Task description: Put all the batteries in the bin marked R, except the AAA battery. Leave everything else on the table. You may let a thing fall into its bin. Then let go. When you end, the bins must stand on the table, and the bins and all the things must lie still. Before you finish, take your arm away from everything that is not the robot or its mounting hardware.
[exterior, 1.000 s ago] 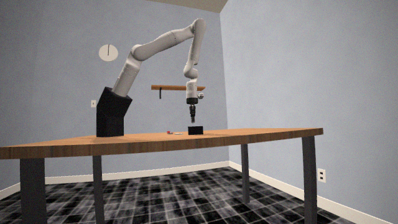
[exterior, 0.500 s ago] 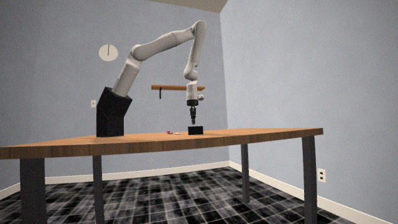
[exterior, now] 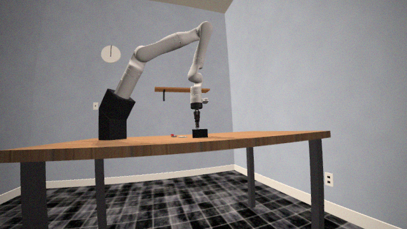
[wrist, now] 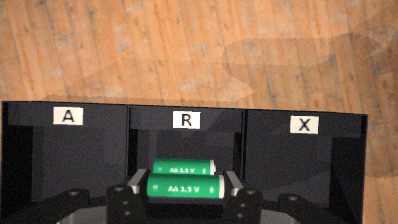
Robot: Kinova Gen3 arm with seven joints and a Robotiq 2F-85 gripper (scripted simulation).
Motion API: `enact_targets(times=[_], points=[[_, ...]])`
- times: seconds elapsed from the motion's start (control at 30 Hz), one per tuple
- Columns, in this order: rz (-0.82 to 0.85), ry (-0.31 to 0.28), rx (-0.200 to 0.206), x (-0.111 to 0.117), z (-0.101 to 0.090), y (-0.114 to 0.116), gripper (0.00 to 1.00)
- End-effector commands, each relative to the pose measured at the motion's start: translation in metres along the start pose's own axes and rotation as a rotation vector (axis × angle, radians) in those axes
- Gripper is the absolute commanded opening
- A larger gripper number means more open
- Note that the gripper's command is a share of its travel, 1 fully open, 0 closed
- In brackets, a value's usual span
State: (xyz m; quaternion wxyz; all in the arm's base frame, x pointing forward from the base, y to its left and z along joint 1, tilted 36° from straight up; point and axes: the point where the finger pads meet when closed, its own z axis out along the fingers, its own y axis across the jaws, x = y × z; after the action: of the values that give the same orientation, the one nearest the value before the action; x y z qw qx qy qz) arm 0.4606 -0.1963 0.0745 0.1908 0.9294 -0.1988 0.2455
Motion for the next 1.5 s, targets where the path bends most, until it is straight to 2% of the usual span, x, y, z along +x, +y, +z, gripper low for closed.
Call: enact_targets(times=[0.0, 0.6, 0.67, 0.8, 1.4, 1.43, 1.47], points=[[-0.001, 0.001, 0.001, 0.0, 0.0, -0.001, 0.7], [-0.001, 0.001, 0.001, 0.0, 0.0, -0.001, 0.7], [-0.001, 0.001, 0.001, 0.0, -0.01, -0.001, 0.7], [-0.001, 0.001, 0.001, 0.0, -0.017, -0.001, 0.7], [-0.001, 0.001, 0.001, 0.001, -0.017, -0.002, 0.7], [-0.001, 0.001, 0.001, 0.001, -0.021, -0.002, 1.0], [-0.001, 0.001, 0.001, 0.001, -0.025, -0.002, 1.0]])
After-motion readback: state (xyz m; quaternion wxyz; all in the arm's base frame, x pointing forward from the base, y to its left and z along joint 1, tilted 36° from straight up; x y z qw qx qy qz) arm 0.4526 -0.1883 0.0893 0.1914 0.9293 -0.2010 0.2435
